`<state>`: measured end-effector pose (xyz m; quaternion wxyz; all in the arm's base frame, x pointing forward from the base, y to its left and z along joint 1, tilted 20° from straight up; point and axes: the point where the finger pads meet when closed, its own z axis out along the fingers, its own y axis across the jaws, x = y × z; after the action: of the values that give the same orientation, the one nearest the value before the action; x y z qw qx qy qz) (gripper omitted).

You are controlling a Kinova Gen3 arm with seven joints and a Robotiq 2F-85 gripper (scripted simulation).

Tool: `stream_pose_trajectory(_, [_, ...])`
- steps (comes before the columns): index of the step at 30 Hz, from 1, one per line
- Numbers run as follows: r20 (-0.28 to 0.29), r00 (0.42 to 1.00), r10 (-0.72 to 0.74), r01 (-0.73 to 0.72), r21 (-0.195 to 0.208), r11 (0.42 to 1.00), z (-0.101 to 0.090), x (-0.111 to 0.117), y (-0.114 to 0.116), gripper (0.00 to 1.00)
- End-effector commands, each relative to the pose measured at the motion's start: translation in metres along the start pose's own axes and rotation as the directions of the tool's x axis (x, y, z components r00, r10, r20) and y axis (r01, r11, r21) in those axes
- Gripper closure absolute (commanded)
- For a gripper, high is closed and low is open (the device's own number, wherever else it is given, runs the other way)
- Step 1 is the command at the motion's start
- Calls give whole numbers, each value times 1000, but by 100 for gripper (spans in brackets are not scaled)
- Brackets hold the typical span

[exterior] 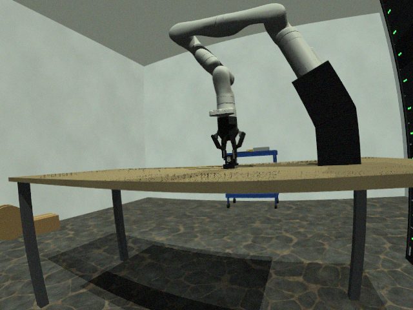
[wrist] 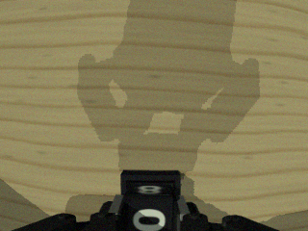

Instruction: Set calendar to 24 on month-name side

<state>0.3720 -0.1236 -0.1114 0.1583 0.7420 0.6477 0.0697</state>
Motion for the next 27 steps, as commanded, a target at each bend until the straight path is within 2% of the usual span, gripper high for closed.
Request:
stream_pose_trajectory(1, [0,1000,15,-15,-1,1000,0,0,2,74])
stream_pose_trajectory(27, [0,1000,15,-15,1,1000,0,0,2,74])
